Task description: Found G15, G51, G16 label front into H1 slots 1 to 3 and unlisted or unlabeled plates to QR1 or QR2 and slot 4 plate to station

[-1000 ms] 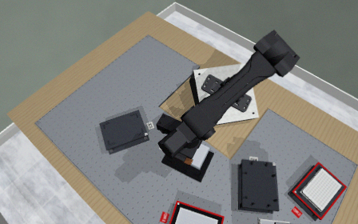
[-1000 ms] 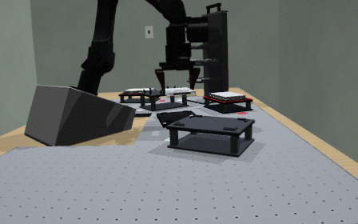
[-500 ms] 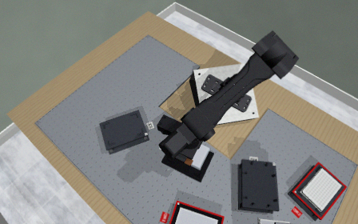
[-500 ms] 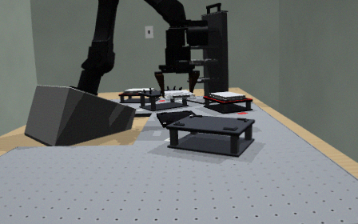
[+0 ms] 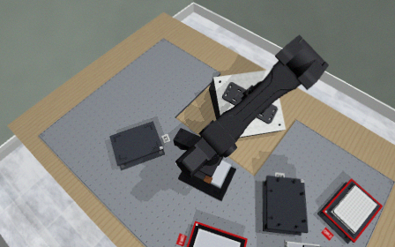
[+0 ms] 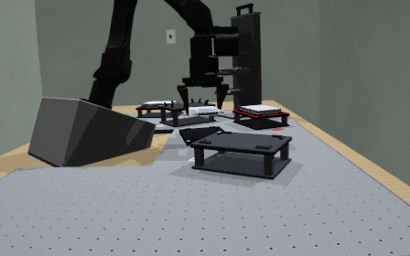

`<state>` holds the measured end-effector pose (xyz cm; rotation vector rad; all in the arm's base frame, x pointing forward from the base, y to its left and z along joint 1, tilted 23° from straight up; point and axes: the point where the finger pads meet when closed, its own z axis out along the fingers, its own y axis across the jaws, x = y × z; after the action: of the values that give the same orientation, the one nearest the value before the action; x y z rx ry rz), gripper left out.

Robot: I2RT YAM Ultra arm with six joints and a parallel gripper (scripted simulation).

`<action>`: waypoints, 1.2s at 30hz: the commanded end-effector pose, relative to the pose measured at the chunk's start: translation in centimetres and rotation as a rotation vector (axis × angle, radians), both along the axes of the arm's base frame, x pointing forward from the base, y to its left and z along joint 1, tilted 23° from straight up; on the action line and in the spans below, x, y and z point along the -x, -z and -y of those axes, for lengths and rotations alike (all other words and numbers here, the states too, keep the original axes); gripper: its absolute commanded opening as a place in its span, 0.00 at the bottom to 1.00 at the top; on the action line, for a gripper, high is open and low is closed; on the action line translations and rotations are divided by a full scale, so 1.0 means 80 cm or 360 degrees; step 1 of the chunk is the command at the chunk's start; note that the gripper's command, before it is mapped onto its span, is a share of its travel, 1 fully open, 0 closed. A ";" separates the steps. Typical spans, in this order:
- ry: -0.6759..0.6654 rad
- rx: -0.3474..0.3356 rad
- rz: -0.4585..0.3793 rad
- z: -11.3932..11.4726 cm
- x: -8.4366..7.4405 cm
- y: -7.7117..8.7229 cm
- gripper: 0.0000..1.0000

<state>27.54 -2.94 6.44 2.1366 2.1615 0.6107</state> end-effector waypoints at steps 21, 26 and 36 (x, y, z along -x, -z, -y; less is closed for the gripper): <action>0.0006 0.0014 0.0024 -0.001 -0.009 0.012 0.86; 0.0006 0.0014 0.0024 -0.002 -0.010 0.016 0.86; 0.0006 0.0013 0.0024 -0.004 -0.012 0.022 0.86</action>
<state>28.17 -2.41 4.48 2.1377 2.1626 0.6099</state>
